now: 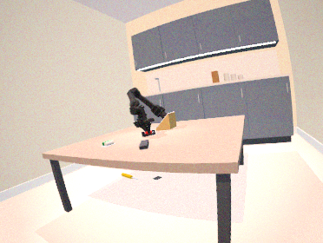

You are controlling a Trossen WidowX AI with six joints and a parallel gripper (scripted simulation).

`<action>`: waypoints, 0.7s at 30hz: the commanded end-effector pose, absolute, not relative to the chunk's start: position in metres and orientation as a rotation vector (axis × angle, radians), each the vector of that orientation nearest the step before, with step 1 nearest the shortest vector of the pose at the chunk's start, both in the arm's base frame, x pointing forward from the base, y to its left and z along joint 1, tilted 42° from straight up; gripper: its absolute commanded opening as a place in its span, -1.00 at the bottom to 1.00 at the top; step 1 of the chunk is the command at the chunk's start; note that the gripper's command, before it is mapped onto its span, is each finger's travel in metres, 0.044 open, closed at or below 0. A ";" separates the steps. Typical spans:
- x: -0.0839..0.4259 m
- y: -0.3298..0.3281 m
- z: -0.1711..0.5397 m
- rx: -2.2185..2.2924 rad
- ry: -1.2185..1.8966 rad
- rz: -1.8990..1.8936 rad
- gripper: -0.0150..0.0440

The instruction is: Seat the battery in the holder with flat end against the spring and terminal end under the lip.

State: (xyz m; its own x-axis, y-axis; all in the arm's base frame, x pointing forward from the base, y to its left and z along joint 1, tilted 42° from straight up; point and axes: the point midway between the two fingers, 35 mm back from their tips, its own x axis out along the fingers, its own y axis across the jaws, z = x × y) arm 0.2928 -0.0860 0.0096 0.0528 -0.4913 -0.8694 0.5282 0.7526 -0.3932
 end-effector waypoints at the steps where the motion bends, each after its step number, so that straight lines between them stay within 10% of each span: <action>1: 0.294 -0.088 0.009 0.033 1.319 -0.774 -0.20; 16: 0.298 -0.090 0.011 0.036 1.319 -0.773 -0.20; 21: 0.298 -0.090 0.011 0.036 1.319 -0.773 0.15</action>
State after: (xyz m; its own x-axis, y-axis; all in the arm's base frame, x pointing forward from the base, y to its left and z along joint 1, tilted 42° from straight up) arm 0.2973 -0.0892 0.0115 0.0446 -0.4875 -0.8720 0.5246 0.7542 -0.3949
